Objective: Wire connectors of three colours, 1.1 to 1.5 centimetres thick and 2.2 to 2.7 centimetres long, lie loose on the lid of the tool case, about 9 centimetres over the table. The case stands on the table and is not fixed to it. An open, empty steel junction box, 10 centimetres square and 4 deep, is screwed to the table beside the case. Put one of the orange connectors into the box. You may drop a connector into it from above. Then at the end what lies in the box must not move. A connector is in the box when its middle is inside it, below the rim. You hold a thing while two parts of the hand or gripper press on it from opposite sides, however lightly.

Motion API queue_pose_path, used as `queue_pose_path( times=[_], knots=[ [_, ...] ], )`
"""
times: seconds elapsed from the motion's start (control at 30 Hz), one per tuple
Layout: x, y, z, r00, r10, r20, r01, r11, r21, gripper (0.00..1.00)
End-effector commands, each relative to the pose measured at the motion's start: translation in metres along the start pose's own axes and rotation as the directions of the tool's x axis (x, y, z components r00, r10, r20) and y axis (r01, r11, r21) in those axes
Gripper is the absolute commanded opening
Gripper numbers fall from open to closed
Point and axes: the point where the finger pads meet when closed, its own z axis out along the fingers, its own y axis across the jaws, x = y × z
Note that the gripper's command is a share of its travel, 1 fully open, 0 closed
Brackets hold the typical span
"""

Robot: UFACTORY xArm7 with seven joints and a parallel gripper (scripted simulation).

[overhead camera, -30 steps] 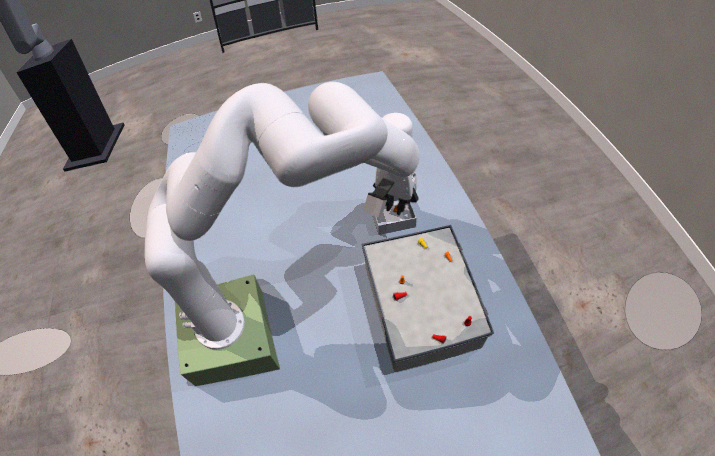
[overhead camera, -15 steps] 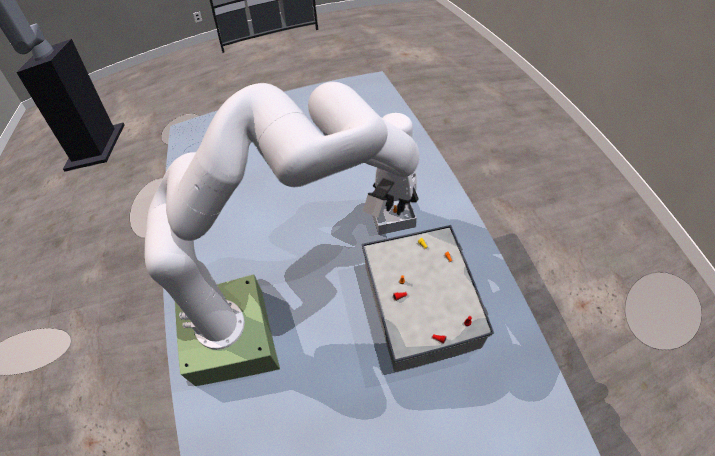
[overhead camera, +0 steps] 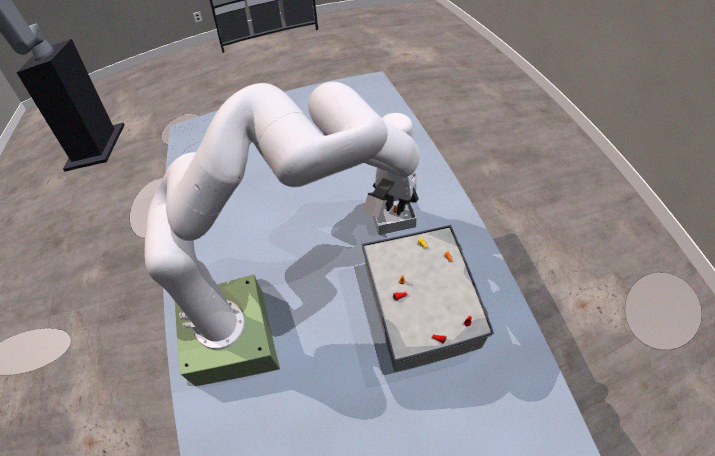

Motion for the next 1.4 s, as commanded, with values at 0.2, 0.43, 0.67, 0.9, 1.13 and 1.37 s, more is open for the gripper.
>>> queue_pose_path(
  times=[0.2,0.43,0.67,0.9,1.13,1.37],
  knots=[
    [-0.002,-0.001,-0.002,1.000,0.000,0.004,0.000,1.000,0.002,0.26],
    [-0.002,-0.001,-0.002,1.000,0.000,0.004,0.000,1.000,0.002,0.26],
    [-0.002,-0.001,-0.031,1.000,0.000,0.004,0.000,1.000,0.002,0.26],
    [-0.001,0.000,-0.124,1.000,0.000,0.004,0.000,1.000,0.002,0.26],
    [-0.001,0.000,-0.151,1.000,0.000,0.004,0.000,1.000,0.002,0.26],
    [-0.001,0.000,-0.151,1.000,0.000,0.004,0.000,1.000,0.002,0.26]
  ],
)
